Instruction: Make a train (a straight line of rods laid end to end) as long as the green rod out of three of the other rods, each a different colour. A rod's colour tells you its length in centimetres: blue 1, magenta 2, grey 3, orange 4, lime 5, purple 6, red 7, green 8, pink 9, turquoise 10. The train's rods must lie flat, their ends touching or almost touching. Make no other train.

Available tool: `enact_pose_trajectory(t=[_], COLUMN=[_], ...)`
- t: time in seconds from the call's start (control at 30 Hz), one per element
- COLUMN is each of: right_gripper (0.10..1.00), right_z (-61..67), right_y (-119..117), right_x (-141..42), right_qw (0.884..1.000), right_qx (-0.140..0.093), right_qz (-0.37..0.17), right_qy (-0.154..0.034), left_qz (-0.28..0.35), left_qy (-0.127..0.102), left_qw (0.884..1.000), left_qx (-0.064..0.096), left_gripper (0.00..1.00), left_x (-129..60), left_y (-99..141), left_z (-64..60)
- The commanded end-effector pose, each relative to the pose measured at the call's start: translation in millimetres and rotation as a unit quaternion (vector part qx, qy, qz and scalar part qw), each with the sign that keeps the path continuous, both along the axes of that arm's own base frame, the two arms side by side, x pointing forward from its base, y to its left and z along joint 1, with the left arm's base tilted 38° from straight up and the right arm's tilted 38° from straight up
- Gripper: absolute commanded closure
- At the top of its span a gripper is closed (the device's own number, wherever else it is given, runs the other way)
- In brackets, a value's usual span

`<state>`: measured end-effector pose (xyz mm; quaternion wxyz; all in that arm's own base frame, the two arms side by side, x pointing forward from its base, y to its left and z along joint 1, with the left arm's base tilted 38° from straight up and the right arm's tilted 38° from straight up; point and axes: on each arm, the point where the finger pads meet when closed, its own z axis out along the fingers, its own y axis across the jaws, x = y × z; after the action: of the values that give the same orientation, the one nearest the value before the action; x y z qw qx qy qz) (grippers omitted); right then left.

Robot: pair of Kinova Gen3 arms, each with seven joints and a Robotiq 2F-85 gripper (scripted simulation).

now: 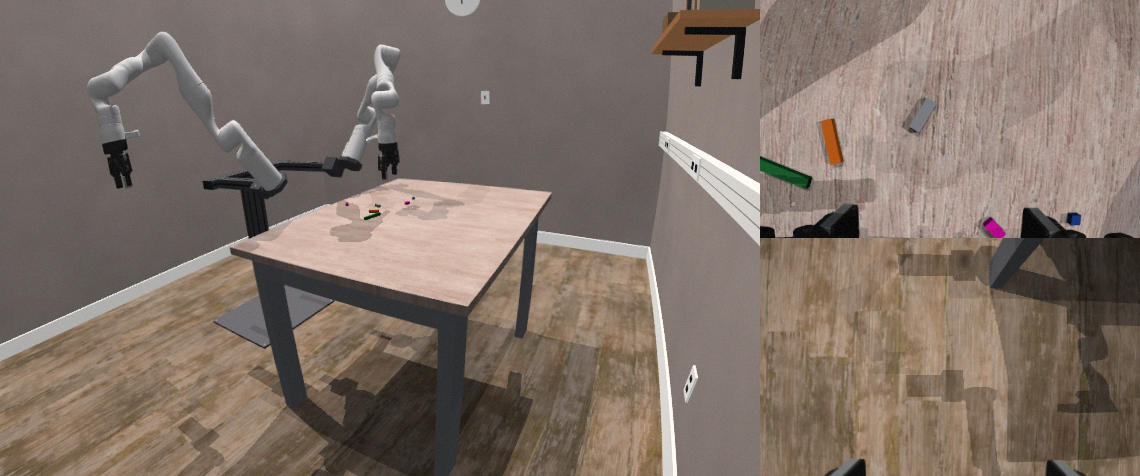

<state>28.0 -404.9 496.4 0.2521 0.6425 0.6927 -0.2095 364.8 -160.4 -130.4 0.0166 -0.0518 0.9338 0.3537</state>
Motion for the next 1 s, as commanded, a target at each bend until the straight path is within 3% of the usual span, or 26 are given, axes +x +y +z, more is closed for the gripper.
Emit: enact_pose_trajectory(t=[0.0,0.2,0.27,0.4,0.57,0.77,0.83,0.97], right_gripper=[0.099,0.099,0.099,0.099,0.099,0.099,0.099,0.099], right_z=[0.6,0.6,0.6,0.6,0.6,0.6,0.6,0.6], right_y=[0,0,0,0,0,0,0,0], right_x=[0.0,0.0,0.0,0.0,0.0,0.0,0.0,0.0], right_qw=[1.000,1.000,1.000,1.000,1.000,1.000,1.000,1.000], right_qx=[-0.001,-0.001,-0.001,-0.001,-0.001,-0.001,-0.001,-0.001], right_qz=[0.000,0.000,0.000,0.000,0.000,0.000,0.000,0.000], right_qy=[0.000,0.000,0.000,0.000,0.000,0.000,0.000,0.000], left_qz=[-0.045,-0.134,-0.134,-0.196,-0.275,-0.365,-0.365,-0.423], left_qy=[0.043,0.127,0.127,0.186,0.258,0.339,0.339,0.388], left_qw=[0.998,0.983,0.983,0.963,0.926,0.867,0.867,0.819], left_qx=[0.002,0.006,0.006,0.007,0.007,0.005,0.005,0.003], left_gripper=[0.001,0.001,0.001,0.001,0.001,0.001,0.001,0.001], left_x=[-0.9,-2.9,-2.9,-3.9,-4.6,-4.6,-4.6,-4.2], left_y=[3,10,10,14,19,23,23,25], left_z=[-1.9,-6.8,-6.8,-10.2,-14.6,-20.0,-20.0,-23.5])
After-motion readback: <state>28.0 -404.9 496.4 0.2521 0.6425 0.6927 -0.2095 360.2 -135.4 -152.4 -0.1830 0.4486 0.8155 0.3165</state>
